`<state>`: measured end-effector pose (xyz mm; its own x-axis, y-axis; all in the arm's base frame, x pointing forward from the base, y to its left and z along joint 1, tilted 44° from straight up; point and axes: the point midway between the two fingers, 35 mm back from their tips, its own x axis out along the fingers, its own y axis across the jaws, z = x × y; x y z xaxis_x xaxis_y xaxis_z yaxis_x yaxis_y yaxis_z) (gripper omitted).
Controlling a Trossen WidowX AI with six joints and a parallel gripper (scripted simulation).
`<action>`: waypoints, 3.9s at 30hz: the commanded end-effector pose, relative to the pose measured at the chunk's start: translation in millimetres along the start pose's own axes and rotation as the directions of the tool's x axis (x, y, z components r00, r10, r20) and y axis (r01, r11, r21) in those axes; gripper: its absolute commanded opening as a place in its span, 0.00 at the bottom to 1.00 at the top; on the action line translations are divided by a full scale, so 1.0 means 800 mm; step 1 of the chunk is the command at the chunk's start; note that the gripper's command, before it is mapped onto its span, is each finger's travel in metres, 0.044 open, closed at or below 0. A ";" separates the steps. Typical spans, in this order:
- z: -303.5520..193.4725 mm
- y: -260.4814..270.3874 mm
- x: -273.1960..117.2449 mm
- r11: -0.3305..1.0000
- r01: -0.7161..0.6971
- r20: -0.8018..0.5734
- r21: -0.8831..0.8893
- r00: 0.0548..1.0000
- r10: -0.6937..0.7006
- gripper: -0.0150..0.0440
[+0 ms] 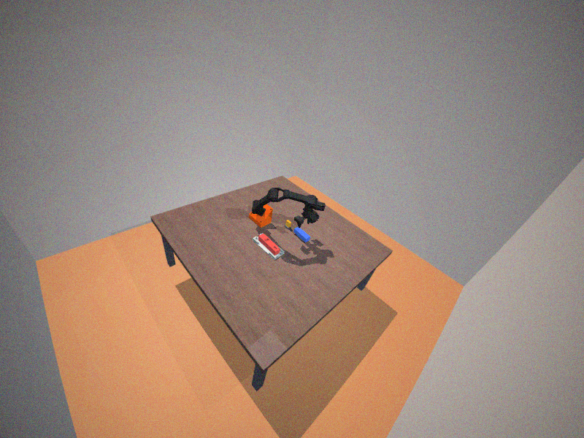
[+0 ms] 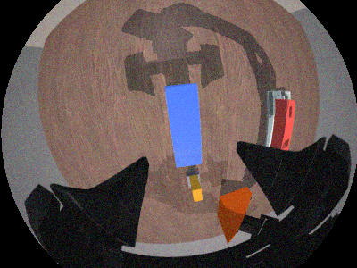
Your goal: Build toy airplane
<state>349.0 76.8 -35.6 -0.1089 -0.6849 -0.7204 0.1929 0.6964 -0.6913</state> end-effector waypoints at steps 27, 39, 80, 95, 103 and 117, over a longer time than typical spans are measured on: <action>0.006 0.000 0.087 1.000 -0.009 0.002 0.024 1.000 0.009 1.00; 0.006 0.000 0.112 1.000 -0.007 0.003 0.025 1.000 0.007 1.00; 0.012 0.006 0.046 0.999 -0.026 0.033 0.030 0.999 0.025 0.25; 0.010 0.004 -0.013 1.000 -0.020 0.014 0.022 1.000 0.020 0.25; 0.005 0.000 -0.042 1.000 -0.013 0.002 0.023 1.000 0.013 0.25; 0.011 -0.044 -0.045 0.982 -0.020 0.000 0.186 1.000 0.021 0.25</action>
<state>353.6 80.1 5.6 -0.1177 -0.6724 -0.7308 0.3286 0.6681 -0.6676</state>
